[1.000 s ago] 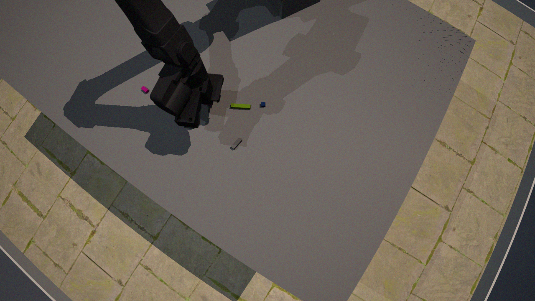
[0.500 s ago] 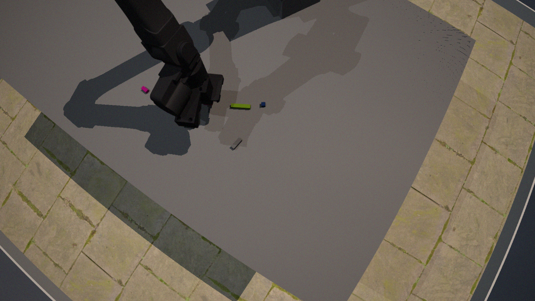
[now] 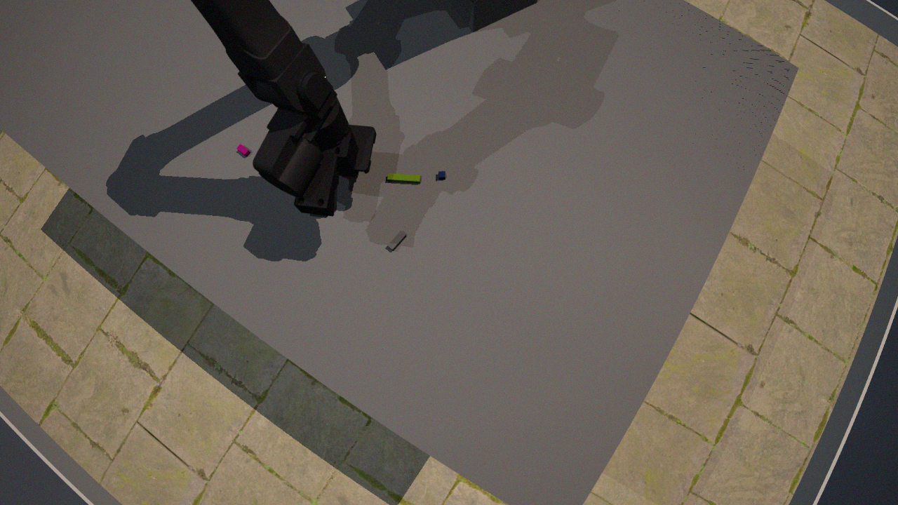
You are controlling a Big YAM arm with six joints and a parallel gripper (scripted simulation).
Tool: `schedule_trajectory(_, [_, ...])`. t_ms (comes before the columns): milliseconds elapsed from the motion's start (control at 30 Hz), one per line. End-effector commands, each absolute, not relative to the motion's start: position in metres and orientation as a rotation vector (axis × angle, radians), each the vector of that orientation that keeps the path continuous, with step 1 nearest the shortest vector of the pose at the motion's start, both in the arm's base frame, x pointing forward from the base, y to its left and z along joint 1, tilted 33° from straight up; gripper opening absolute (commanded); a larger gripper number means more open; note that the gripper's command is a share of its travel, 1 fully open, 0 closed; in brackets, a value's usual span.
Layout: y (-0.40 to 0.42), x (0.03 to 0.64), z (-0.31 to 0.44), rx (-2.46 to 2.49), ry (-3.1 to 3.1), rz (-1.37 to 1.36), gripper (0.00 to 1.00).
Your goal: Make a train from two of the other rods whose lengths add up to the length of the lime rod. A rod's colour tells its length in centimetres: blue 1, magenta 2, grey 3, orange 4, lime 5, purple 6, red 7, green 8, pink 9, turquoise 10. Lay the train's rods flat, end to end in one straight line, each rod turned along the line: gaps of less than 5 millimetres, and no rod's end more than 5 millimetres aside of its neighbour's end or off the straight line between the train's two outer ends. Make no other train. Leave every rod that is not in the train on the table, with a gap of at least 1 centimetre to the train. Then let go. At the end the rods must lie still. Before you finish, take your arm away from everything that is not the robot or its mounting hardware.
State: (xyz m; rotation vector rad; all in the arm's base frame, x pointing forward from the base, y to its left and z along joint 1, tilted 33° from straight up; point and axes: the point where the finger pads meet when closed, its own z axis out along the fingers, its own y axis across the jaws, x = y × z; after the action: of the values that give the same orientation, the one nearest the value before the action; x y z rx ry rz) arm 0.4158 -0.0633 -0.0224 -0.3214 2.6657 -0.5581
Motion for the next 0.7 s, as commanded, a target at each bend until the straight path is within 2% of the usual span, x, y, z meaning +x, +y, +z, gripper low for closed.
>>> schedule_trajectory(0, [-0.064,0.4209,-0.0237,-0.33,2.659,-0.558,0.14])
schedule_trajectory(667, [-0.0687,0.4252,-0.0259,-0.32,2.653,-0.56,0.14])
